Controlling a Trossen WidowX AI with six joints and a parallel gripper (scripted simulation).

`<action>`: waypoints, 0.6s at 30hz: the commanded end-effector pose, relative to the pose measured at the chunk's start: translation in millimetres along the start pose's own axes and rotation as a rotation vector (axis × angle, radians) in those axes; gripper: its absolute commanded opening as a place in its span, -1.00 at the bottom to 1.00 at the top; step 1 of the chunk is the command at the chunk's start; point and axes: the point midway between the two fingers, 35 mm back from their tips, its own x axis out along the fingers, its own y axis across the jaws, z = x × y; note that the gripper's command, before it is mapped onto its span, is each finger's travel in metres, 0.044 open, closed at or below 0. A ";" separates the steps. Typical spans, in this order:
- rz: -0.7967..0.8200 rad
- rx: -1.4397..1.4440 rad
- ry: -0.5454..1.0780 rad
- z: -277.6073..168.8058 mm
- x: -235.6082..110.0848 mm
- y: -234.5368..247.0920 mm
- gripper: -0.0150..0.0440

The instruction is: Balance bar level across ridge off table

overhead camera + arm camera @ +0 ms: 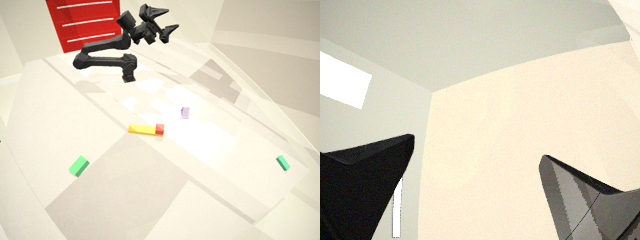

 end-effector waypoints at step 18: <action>-0.203 -0.178 -0.181 24.1 36.7 -16.6 0.58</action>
